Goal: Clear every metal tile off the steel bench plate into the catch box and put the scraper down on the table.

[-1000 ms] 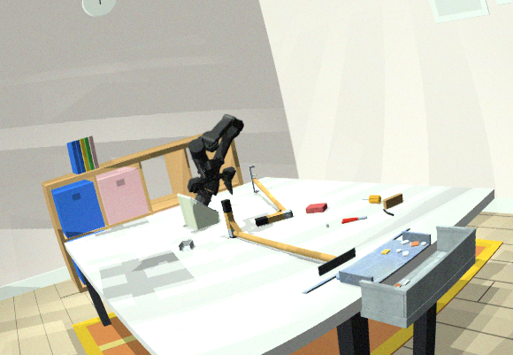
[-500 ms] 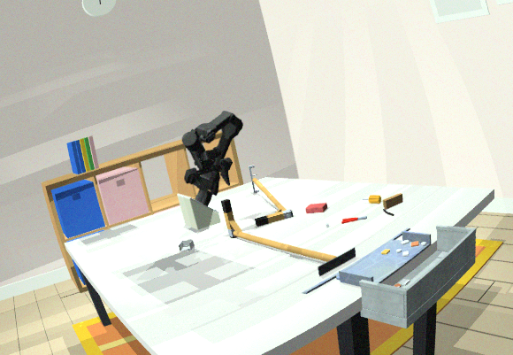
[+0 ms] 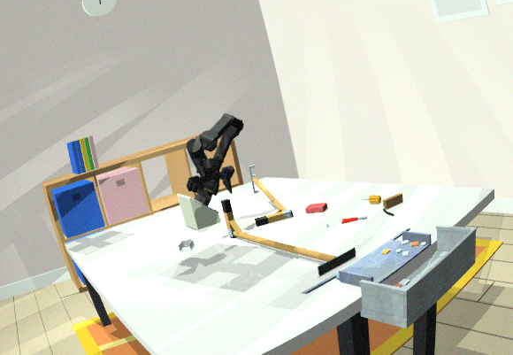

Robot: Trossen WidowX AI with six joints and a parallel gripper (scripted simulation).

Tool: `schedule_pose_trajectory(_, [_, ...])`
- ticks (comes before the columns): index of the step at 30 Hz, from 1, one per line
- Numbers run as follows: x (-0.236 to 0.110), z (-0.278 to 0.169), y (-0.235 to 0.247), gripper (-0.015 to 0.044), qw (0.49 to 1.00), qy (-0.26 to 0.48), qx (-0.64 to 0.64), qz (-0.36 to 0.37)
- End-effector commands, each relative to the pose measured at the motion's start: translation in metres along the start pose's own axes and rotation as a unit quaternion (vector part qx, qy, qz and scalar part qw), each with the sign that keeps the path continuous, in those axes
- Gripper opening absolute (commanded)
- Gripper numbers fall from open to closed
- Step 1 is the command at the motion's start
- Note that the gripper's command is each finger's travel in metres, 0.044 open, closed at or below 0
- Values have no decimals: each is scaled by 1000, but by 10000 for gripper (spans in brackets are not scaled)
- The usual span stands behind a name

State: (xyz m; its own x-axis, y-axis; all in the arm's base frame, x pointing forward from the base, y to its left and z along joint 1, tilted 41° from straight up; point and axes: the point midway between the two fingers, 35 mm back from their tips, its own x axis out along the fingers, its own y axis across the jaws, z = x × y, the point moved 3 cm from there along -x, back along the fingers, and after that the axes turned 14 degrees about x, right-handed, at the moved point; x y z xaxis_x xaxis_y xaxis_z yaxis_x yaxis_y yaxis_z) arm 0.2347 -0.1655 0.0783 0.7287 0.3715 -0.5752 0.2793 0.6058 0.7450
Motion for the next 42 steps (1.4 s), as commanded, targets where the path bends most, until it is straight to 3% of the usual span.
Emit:
schedule_pose_trajectory(1, [4,-4,-1,440,1000,0,4,-1])
schedule_pose_trajectory(42, [69,-3,-2,440,1000,0,3,-1])
